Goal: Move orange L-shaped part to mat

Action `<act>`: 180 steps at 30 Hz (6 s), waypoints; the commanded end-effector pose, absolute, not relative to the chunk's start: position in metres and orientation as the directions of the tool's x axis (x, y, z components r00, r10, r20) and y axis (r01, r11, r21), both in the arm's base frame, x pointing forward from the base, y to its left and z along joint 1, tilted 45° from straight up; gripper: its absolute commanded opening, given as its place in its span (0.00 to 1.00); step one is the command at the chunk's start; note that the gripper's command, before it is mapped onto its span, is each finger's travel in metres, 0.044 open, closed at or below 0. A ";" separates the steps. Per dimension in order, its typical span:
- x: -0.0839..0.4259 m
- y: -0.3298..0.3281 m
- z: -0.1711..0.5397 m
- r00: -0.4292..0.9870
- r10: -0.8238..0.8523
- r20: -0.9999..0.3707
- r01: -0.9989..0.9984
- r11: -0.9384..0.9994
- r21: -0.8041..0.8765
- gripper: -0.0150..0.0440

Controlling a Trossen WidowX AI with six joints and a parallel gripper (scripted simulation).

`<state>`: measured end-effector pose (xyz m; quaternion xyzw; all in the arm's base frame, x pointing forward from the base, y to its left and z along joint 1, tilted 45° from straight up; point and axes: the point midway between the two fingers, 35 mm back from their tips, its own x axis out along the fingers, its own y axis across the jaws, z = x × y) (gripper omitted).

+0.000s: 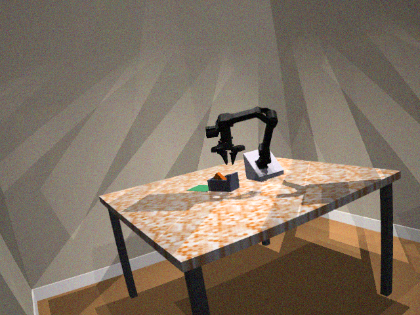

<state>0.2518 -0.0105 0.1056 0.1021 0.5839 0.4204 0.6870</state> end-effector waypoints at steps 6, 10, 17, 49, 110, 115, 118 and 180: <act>0.252 -0.011 0.105 -0.034 0.697 -0.716 -0.454 0.628 0.633 0.56; 0.252 -0.011 0.105 -0.034 0.697 -0.716 -0.454 0.628 0.633 0.56; 0.265 -0.023 0.095 -0.037 0.696 -0.717 -0.039 0.716 0.697 0.73; 0.295 -0.035 0.040 -0.044 0.694 -0.719 0.885 0.361 0.294 0.73; 0.294 -0.008 0.012 -0.043 0.690 -0.722 0.882 0.366 0.297 0.25; 0.294 -0.013 0.018 -0.044 0.692 -0.721 0.883 0.364 0.296 0.25; 0.294 -0.017 0.021 -0.044 0.693 -0.720 0.884 0.363 0.295 0.25; 0.305 -0.082 0.058 -0.044 0.692 -0.721 0.885 0.362 0.293 0.25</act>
